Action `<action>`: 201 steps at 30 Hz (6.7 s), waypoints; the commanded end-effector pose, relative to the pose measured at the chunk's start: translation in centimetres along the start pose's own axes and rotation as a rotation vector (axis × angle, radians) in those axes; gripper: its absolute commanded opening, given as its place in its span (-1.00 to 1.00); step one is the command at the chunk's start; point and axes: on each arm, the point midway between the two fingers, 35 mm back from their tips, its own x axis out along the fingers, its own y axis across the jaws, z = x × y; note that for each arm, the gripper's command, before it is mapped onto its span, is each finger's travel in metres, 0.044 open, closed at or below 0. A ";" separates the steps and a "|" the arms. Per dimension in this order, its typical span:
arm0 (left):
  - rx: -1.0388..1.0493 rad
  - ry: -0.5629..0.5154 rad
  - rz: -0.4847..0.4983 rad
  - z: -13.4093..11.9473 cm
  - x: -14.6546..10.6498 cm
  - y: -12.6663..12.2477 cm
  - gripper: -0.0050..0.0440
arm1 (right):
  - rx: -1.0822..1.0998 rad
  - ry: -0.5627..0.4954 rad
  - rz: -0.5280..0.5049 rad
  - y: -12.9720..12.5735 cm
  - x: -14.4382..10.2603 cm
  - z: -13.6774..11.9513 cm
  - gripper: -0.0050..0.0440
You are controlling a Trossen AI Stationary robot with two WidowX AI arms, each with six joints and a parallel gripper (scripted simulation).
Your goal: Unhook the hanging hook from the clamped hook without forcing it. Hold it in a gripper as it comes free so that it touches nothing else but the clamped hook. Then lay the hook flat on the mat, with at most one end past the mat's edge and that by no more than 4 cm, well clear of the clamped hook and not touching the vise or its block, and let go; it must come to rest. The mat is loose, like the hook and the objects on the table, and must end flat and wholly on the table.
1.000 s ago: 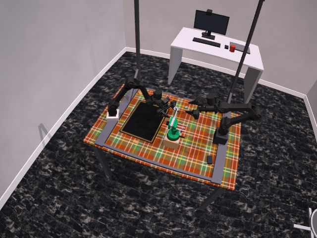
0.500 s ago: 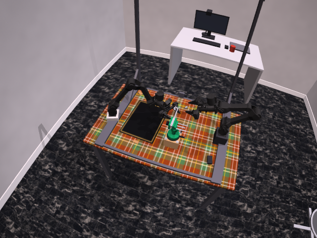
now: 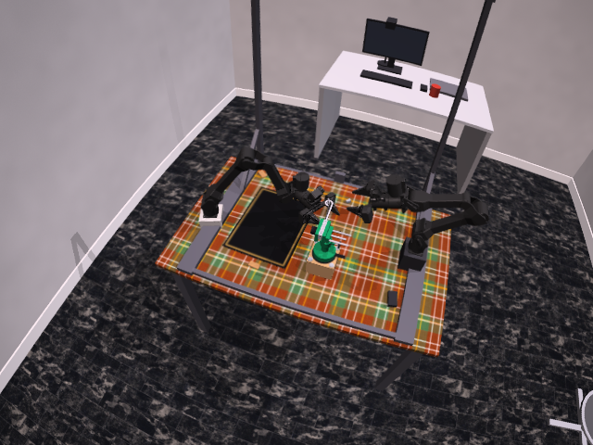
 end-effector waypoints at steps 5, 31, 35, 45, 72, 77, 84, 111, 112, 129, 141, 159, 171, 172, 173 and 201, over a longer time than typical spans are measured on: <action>0.003 -0.015 0.002 0.6 -0.1 0.0 1.00 | 0.021 -0.020 0.005 0.3 0.2 1.3 0.22; 0.003 -0.015 0.002 0.6 -0.1 0.0 1.00 | 0.021 -0.020 0.005 0.3 0.2 1.3 -0.80; 0.003 -0.015 0.002 0.6 -0.1 0.0 1.00 | 0.021 -0.020 0.005 0.3 0.2 1.3 -0.80; 0.003 -0.015 0.002 0.6 -0.1 0.0 1.00 | 0.021 -0.020 0.005 0.3 0.2 1.4 -0.80; 0.003 -0.015 0.002 0.6 -0.1 0.0 1.00 | 0.022 -0.020 0.005 0.6 -0.3 2.1 -0.80; 0.003 -0.015 0.002 0.6 -0.1 0.0 1.00 | 0.022 -0.020 0.005 0.6 -0.3 2.6 -0.80; 0.003 -0.015 0.002 0.6 -0.1 0.0 1.00 | 0.022 -0.020 0.005 0.6 -0.3 3.1 -0.80; 0.003 -0.015 0.002 0.6 -0.1 0.0 1.00 | 0.022 -0.020 0.005 0.5 -0.3 4.8 -0.80; 0.003 -0.015 0.002 0.6 -0.1 0.0 1.00 | 0.022 -0.020 0.005 0.5 -0.3 4.8 -0.80; 0.003 -0.015 0.002 0.6 -0.1 0.0 1.00 | 0.022 -0.020 0.005 0.5 -0.3 4.8 -0.80; 0.003 -0.015 0.002 0.6 -0.1 0.0 1.00 | 0.022 -0.020 0.005 0.5 -0.3 4.8 -0.80; 0.003 -0.015 0.002 0.6 -0.1 0.0 1.00 | 0.022 -0.020 0.005 0.5 -0.3 4.8 -0.80; 0.003 -0.015 0.002 0.6 -0.1 0.0 1.00 | 0.022 -0.020 0.005 0.5 -0.3 4.8 -0.80; 0.003 -0.015 0.002 0.6 -0.1 0.0 1.00 | 0.022 -0.020 0.005 0.5 -0.3 4.8 -0.80; 0.003 -0.015 0.002 0.6 -0.1 0.0 1.00 | 0.022 -0.020 0.005 0.5 -0.3 4.8 -0.80; 0.003 -0.015 0.002 0.6 -0.1 0.0 1.00 | 0.022 -0.021 0.005 -0.2 1.1 4.9 -0.80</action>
